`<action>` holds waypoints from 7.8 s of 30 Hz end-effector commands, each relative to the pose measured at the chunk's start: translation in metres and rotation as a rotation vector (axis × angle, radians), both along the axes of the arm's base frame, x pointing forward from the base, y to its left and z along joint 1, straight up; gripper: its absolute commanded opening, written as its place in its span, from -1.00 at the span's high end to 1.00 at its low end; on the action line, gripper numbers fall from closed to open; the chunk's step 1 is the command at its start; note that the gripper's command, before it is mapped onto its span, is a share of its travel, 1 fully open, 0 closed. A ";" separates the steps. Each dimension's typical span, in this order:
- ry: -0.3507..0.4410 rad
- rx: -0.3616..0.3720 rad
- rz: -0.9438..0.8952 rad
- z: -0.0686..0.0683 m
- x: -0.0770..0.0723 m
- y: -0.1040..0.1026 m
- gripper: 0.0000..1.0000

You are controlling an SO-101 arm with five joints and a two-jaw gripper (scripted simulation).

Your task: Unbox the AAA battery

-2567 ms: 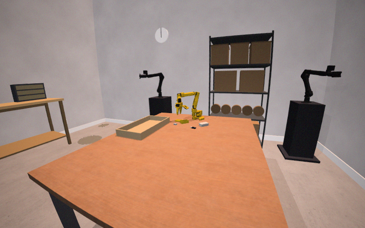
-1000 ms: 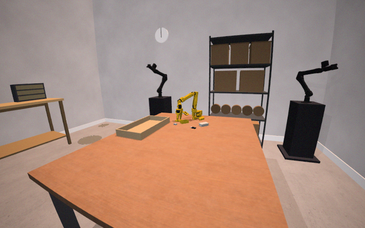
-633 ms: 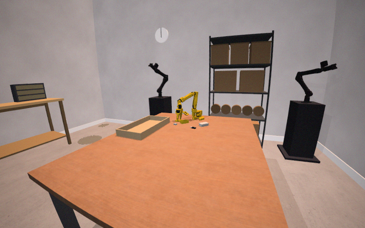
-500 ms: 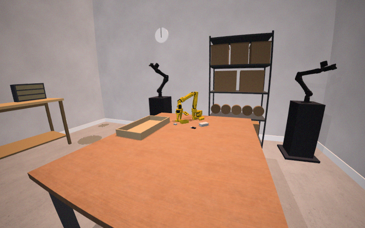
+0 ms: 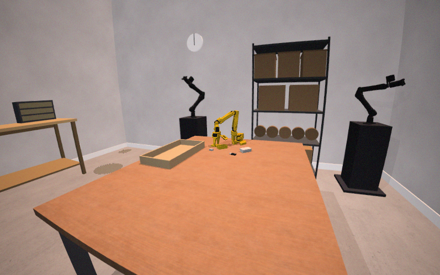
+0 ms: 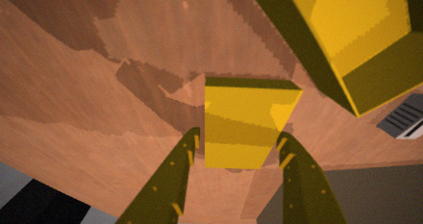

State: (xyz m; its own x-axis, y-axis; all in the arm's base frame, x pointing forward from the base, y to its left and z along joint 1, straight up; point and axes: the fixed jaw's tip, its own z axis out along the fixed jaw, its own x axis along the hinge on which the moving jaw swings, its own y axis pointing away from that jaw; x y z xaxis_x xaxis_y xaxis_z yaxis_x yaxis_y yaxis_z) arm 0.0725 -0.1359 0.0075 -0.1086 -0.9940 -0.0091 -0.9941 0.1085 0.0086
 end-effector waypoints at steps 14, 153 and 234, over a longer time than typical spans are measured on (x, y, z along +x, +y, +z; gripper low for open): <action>-0.008 -0.010 0.002 0.001 0.000 -0.002 0.39; -0.008 -0.010 0.002 0.067 0.003 -0.007 0.53; -0.008 -0.010 0.002 0.062 0.020 0.026 0.53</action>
State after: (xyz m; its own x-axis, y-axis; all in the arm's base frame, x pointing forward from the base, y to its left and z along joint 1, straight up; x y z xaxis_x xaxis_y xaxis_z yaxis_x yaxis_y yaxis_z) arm 0.0835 -0.1182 0.0639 -0.1042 -0.9941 -0.0308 -0.9942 0.1032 0.0314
